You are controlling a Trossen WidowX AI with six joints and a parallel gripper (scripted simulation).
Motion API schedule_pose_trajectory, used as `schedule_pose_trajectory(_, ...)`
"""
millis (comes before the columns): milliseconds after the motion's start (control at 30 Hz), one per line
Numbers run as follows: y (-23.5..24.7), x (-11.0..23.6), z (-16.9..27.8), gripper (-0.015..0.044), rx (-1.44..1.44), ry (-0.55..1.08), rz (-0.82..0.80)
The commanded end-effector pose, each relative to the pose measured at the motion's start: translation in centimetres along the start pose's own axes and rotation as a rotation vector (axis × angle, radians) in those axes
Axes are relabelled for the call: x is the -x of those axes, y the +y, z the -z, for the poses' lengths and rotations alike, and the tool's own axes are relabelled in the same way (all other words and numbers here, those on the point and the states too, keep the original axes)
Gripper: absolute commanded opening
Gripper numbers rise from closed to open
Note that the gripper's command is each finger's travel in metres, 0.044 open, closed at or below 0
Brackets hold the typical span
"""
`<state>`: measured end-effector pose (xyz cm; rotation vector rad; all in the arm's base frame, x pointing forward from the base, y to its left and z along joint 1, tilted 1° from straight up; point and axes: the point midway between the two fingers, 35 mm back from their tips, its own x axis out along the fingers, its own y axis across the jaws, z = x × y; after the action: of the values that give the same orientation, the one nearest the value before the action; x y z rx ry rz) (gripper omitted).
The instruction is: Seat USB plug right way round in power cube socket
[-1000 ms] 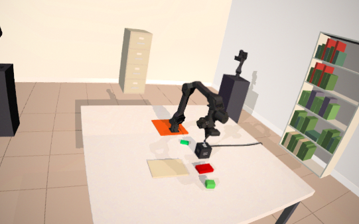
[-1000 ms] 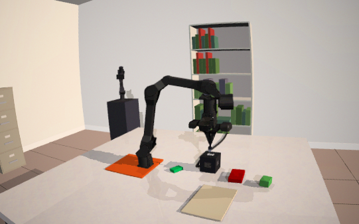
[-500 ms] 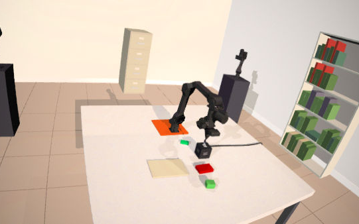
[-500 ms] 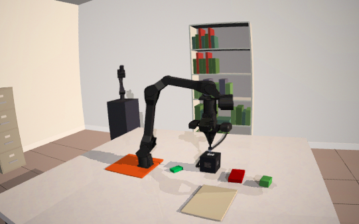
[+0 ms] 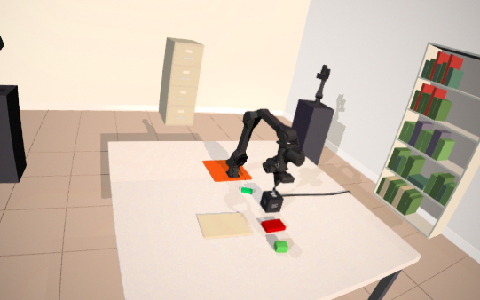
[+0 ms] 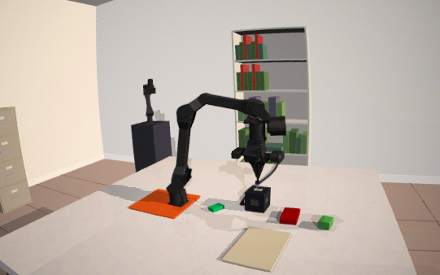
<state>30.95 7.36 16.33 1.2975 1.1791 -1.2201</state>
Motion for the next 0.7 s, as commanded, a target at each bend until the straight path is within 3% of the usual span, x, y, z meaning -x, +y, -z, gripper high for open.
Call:
schedule_pose_trajectory(0, 0.01, -0.02, 0.07, 0.0, 0.006, 0.007, -0.002)
schedule_pose_trajectory(667, 0.01, -0.26, 0.18, 0.0, 0.007, 0.02, -0.003)
